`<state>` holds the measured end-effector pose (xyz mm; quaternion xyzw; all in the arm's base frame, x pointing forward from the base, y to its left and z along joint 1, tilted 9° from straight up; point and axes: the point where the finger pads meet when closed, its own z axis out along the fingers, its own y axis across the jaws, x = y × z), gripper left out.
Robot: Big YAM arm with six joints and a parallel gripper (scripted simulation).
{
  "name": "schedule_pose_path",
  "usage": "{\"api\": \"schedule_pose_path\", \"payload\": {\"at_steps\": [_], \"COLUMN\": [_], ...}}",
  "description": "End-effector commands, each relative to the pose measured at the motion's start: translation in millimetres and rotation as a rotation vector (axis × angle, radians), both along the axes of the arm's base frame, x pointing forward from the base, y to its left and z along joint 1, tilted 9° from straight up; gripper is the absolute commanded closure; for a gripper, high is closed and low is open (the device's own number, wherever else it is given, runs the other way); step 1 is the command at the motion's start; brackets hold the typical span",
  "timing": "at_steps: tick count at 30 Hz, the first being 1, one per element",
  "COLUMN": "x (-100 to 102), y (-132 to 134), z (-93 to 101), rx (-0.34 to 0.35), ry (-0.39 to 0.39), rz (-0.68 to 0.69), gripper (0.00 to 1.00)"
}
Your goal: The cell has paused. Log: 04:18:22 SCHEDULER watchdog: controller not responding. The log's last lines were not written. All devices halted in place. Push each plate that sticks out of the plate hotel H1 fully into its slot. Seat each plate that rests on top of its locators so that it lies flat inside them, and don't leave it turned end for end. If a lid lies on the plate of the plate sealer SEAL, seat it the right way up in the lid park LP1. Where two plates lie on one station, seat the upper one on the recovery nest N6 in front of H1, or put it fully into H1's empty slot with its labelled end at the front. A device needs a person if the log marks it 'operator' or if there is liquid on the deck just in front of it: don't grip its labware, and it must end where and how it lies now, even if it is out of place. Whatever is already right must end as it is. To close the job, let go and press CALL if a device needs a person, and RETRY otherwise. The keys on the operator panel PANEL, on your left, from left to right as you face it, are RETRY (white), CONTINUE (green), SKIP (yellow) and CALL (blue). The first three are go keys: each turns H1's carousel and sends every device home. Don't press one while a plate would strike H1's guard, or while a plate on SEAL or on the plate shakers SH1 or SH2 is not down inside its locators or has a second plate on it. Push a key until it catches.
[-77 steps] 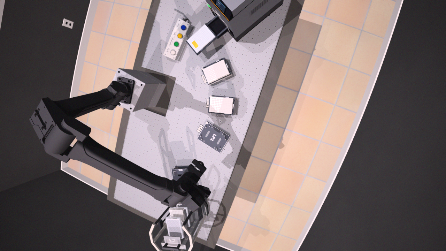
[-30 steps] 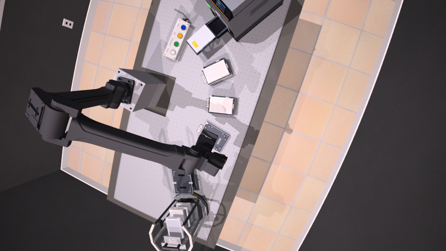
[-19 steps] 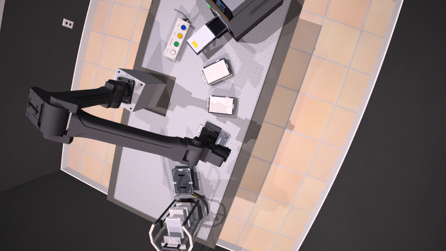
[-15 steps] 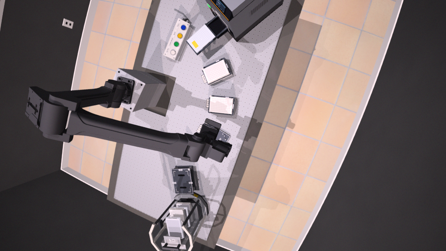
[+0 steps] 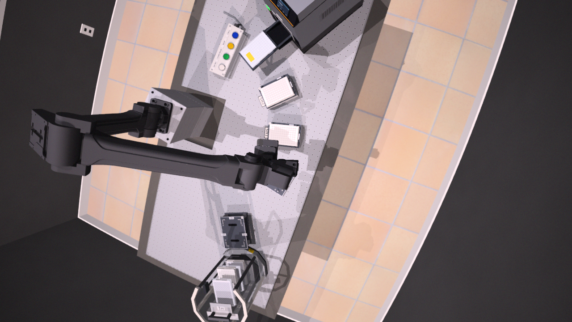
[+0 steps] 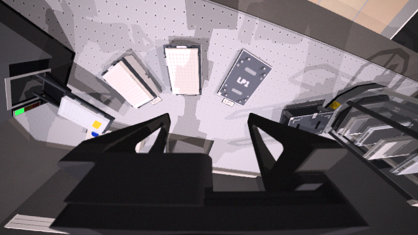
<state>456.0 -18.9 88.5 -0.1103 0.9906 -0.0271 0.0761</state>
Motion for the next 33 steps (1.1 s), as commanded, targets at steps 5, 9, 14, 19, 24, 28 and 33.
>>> {"api": "schedule_pose_path", "payload": {"at_steps": [5, 9, 14, 19, 24, 28, 33], "x": [0, -4, -9, -12, -17, -20, -25], "y": [20, 32, 49, 58, 74, 87, 103], "z": [10.3, 9.1, 7.5, 6.6, 5.1, 3.8, 2.0], "rx": [-0.005, -0.004, -0.002, -0.001, 0.000, 0.001, 0.002], "ry": [-0.038, -0.038, -0.036, -0.036, -0.034, -0.034, -0.033], "rz": [0.015, 0.015, 0.015, 0.015, 0.015, 0.015, 0.015], "gripper": [0.00, 0.00, 0.00, 0.00, 0.00, 0.00, 0.00]}}
